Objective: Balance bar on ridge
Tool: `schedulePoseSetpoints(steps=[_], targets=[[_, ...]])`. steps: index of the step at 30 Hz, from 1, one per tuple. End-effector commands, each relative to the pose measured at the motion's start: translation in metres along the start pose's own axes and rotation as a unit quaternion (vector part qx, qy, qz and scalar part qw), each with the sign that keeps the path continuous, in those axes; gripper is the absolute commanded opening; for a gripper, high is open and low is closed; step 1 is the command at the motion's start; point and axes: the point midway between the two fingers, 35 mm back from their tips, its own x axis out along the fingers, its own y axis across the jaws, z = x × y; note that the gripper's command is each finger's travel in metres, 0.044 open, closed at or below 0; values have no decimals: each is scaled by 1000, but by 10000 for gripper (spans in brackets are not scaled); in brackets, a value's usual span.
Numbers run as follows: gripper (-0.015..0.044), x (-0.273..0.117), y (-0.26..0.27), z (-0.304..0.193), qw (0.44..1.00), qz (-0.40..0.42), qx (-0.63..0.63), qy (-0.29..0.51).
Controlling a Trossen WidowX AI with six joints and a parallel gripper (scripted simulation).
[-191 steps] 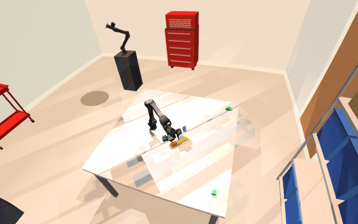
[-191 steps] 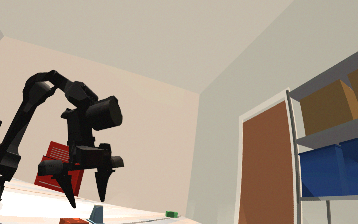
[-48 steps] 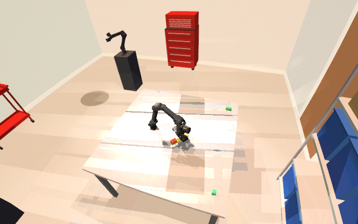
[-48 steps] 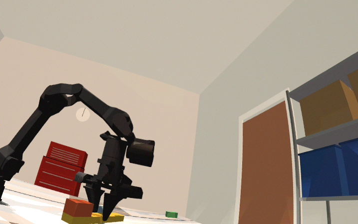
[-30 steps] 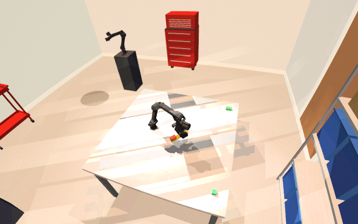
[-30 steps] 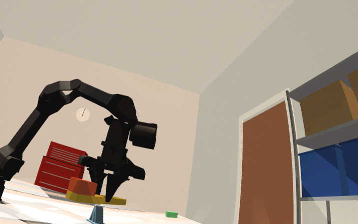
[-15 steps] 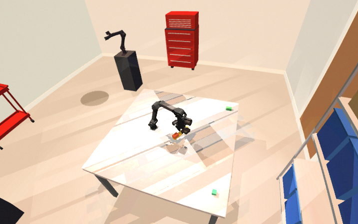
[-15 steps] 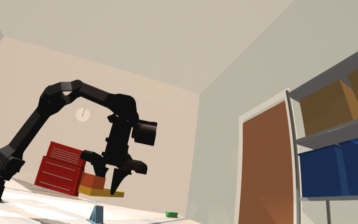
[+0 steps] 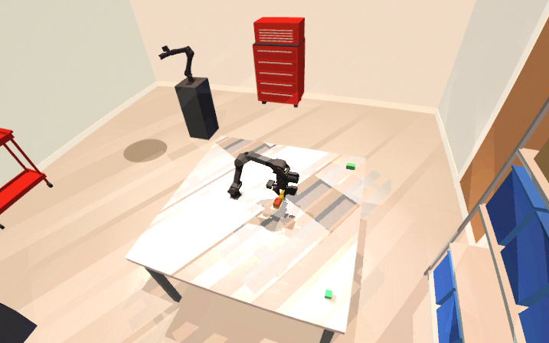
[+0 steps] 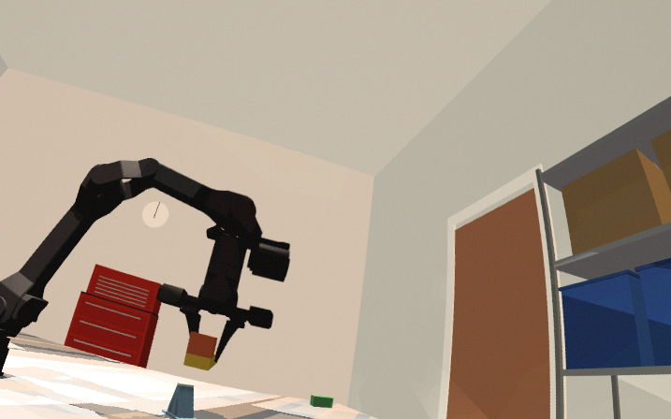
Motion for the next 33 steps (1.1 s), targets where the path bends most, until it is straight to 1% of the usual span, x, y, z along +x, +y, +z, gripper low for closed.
schedulePoseSetpoints(steps=[1,12,24,27,33], targets=[[0,-1,2,13,999,-1,-44,1],[0,-2,13,54,984,-1,-176,-1],[0,-2,37,94,949,-1,-315,-3],[0,-2,44,99,941,-1,-338,-4],[0,3,45,100,941,-1,-339,-4]])
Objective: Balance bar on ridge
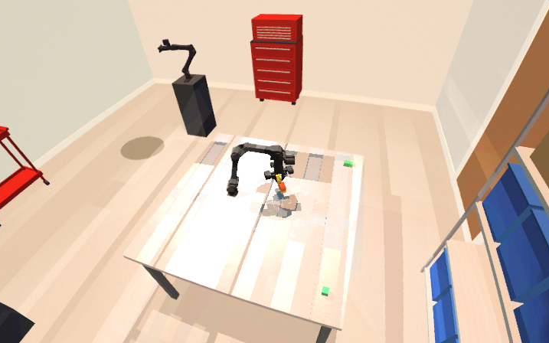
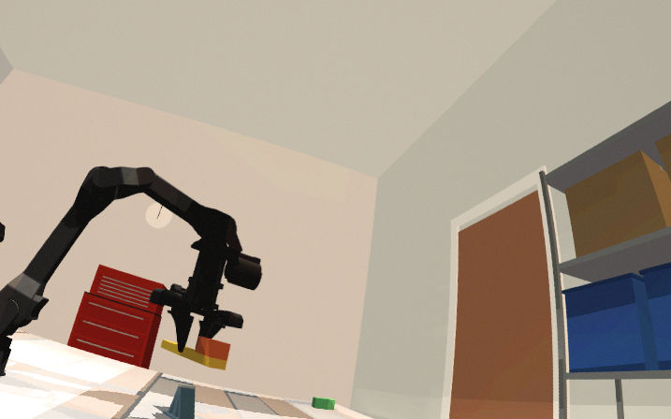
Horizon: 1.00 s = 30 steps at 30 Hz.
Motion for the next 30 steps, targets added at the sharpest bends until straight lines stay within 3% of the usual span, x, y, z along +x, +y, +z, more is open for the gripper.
schedulePoseSetpoints(steps=[1,30], targets=[[0,4,1,1,1000,0,-4,1],[0,41,5,2,1000,0,-8,1]])
